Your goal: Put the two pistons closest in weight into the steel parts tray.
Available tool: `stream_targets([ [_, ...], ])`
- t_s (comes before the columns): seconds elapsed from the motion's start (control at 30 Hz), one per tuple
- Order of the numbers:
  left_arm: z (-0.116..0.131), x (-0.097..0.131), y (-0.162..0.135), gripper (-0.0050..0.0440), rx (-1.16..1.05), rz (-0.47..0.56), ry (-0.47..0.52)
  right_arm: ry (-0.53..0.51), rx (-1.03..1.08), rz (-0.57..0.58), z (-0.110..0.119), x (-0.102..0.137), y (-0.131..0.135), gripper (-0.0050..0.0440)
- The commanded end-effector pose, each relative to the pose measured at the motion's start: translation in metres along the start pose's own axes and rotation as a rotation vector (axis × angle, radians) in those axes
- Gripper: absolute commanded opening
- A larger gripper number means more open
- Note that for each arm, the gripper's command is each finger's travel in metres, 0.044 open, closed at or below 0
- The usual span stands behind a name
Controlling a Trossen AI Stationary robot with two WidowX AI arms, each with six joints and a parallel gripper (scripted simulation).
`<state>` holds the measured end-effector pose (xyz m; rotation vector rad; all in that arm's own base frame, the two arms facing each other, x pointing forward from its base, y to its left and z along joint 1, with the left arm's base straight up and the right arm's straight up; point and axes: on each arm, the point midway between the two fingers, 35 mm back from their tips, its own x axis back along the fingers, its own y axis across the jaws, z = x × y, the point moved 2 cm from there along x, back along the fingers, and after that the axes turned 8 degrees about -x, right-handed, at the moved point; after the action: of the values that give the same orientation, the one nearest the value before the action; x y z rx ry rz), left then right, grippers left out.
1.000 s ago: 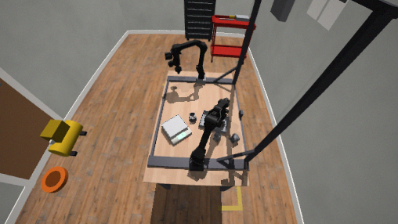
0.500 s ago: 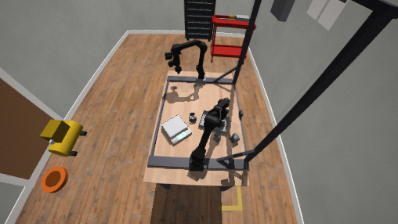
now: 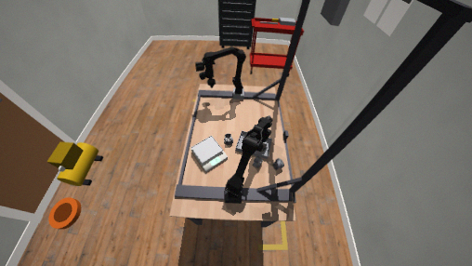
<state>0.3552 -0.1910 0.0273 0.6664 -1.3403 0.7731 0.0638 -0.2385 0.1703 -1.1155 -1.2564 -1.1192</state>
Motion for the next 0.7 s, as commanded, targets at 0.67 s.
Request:
stream_targets([
  [0.67, 0.001, 0.061, -0.009, 0.0378, -0.01, 0.073, -0.01, -0.031, -0.001, -0.007, -0.004, 0.008, 0.0, 0.04],
])
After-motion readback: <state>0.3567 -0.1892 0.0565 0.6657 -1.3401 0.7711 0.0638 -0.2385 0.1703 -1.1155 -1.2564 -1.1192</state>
